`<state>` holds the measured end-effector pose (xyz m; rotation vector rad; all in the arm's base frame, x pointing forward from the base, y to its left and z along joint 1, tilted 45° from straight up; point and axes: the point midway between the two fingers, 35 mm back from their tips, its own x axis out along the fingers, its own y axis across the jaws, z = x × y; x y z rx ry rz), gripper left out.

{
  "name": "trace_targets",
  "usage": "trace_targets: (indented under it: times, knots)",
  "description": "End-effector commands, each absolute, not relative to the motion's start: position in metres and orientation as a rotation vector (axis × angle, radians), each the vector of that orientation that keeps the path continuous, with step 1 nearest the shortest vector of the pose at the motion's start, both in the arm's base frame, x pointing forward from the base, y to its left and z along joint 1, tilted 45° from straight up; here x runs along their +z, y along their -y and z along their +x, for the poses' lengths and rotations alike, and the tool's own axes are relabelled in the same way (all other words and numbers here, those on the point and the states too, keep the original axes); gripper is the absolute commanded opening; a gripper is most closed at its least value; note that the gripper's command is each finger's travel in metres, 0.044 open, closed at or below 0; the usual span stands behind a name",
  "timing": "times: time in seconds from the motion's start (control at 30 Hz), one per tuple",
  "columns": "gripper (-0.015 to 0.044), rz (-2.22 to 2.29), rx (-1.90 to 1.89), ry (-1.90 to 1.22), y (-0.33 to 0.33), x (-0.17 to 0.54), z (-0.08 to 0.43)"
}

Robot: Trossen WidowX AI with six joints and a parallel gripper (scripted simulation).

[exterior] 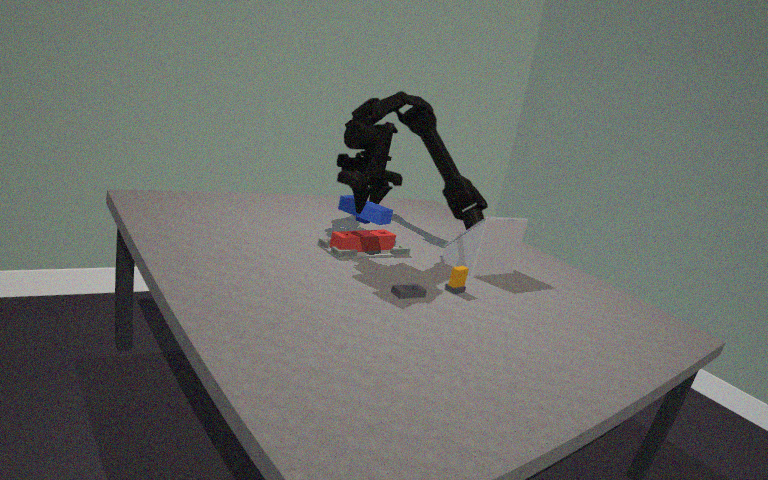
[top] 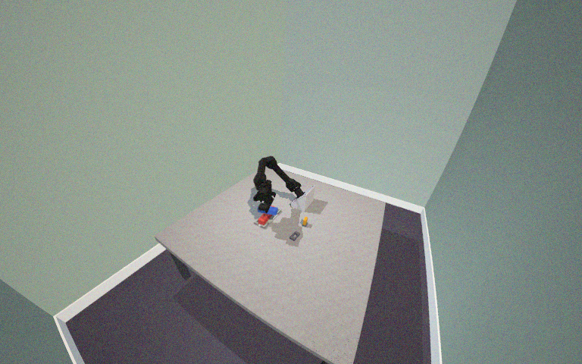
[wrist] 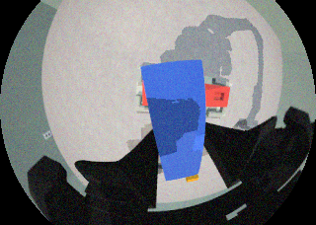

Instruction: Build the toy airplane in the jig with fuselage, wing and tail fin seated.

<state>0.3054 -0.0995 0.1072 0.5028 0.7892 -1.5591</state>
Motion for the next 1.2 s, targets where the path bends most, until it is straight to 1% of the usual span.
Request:
trace_targets:
  times: [0.0, 0.27, 0.5, 0.53, 1.17]
  knots:
    - [0.0, 0.558, -1.597, -0.72, 0.109, 0.115, 0.296]
    - [0.0, 0.628, -1.649, -0.631, 0.122, 0.123, 0.283]
    - [0.0184, 0.628, -1.649, -0.631, 0.122, 0.123, 0.283]
    - [0.0195, 0.628, -1.649, -0.631, 0.122, 0.123, 0.283]
    - [0.0195, 0.628, -1.649, -0.631, 0.122, 0.123, 0.283]
